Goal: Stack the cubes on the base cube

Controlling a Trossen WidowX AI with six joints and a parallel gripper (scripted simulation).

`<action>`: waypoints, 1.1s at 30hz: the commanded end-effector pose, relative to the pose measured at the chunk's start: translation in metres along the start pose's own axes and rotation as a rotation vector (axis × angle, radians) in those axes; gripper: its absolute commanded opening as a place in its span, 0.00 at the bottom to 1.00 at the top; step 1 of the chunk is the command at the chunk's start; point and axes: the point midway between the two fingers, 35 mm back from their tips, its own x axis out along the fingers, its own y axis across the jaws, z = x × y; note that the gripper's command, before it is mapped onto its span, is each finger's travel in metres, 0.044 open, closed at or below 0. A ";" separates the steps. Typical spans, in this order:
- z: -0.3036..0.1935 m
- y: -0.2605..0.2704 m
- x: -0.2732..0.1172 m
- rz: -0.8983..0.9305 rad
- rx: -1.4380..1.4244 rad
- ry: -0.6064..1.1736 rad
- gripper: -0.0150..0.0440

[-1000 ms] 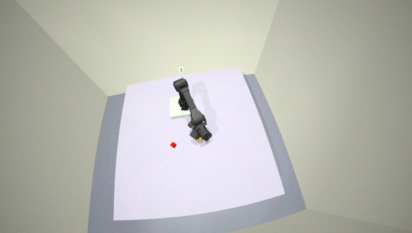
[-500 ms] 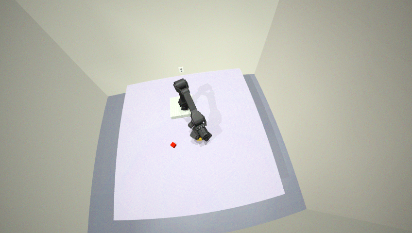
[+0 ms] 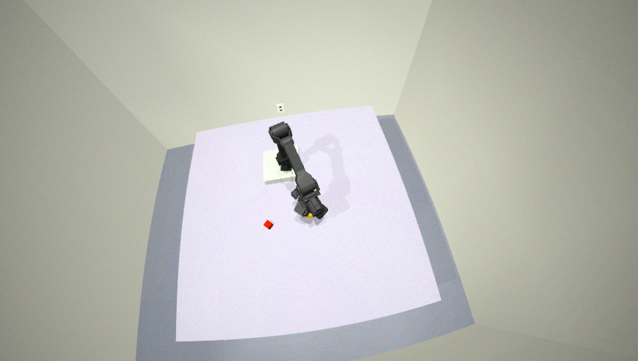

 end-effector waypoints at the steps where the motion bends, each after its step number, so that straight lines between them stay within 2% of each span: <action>1: -0.001 -0.001 0.001 -0.002 0.006 0.004 0.43; 8: -0.001 -0.001 0.001 -0.002 0.006 0.004 0.43; 12: -0.001 -0.001 0.001 -0.002 0.006 0.004 0.60; 33: 0.000 0.000 -0.021 0.000 0.000 0.000 0.60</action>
